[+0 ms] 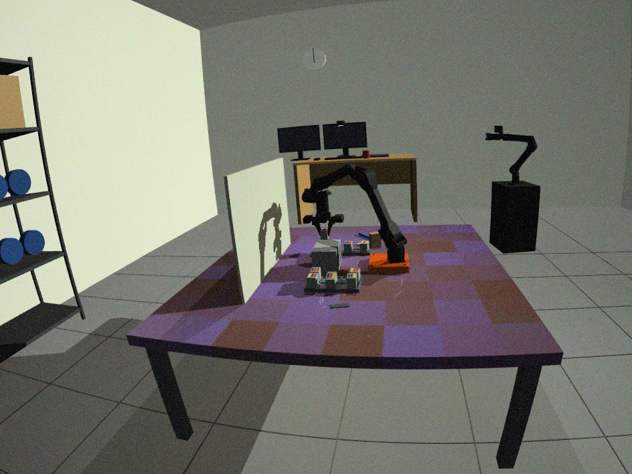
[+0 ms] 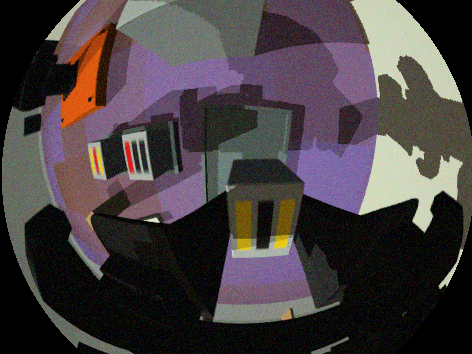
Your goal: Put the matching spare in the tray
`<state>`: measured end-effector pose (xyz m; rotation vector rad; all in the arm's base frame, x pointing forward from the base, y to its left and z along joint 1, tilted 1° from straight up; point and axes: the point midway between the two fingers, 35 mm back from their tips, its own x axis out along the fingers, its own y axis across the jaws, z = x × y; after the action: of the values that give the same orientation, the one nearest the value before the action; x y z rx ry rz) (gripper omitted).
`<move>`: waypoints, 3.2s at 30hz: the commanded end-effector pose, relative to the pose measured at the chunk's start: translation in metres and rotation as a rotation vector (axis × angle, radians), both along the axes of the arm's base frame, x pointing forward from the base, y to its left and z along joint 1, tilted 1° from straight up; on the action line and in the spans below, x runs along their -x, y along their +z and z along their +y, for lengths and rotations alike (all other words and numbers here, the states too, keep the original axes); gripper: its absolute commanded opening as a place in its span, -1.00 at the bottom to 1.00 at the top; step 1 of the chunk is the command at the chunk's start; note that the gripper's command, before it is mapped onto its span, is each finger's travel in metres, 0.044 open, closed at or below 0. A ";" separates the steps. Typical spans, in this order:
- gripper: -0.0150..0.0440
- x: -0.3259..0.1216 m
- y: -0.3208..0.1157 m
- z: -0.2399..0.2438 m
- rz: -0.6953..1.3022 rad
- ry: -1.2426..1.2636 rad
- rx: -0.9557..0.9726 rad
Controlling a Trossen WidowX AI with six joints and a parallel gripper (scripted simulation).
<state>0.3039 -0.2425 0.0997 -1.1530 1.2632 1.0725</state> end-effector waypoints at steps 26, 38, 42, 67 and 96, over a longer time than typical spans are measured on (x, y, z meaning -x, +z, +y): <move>-0.49 0.002 -0.021 0.002 0.001 0.005 -0.007; -0.49 0.003 -0.030 0.003 0.001 0.005 -0.007; -0.49 0.003 -0.032 0.003 0.001 0.005 -0.007; -0.49 0.005 -0.049 0.006 0.001 0.005 -0.007; 1.00 0.004 0.002 0.004 0.001 0.002 -0.004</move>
<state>0.2952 -0.2355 0.0657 -1.1235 1.2702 1.1055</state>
